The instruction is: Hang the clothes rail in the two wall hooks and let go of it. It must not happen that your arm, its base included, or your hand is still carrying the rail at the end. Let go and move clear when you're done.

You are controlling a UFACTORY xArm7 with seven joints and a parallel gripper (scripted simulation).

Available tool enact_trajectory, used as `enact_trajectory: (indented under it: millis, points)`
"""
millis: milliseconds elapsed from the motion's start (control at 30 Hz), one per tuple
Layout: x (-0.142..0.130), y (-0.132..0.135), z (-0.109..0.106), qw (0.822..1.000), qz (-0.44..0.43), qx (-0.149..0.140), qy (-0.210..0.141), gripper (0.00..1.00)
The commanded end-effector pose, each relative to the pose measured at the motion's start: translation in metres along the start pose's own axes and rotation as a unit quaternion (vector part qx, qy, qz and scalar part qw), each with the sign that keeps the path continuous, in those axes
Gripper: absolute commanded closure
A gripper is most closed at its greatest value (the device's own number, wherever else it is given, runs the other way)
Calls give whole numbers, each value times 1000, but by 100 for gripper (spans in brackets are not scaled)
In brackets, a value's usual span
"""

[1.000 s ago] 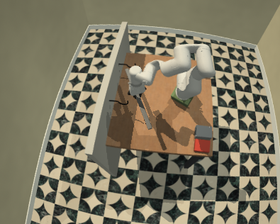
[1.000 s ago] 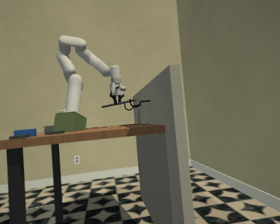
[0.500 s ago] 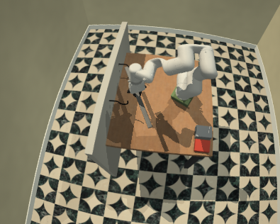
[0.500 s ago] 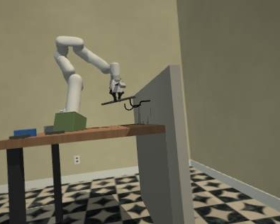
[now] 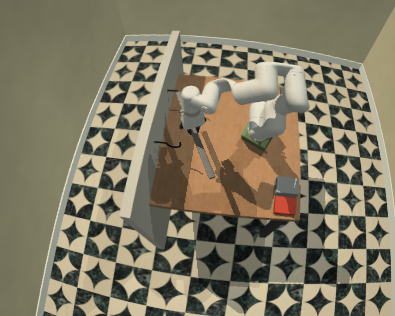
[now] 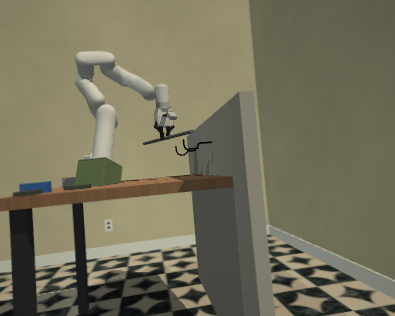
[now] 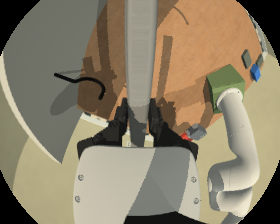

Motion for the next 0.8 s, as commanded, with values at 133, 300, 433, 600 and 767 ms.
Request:
enact_trajectory:
  millis: [133, 300, 433, 600, 767]
  points:
    - [0, -1, -13, 1000, 0, 2, 1, 100]
    - [0, -1, -22, 1000, 0, 2, 1, 100]
    - [0, -1, -28, 1000, 0, 2, 1, 100]
    - [0, -1, -33, 1000, 0, 2, 1, 100]
    - [0, -1, -34, 1000, 0, 2, 1, 100]
Point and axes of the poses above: the point where the finger pads meet when closed, its own z axis out along the fingers, its own y axis across the jaws, x = y × z, the point moved 3 cm from there along -z, back along the fingers, and after that the axes turned 2 degrees about z, right-handed, at the moved point
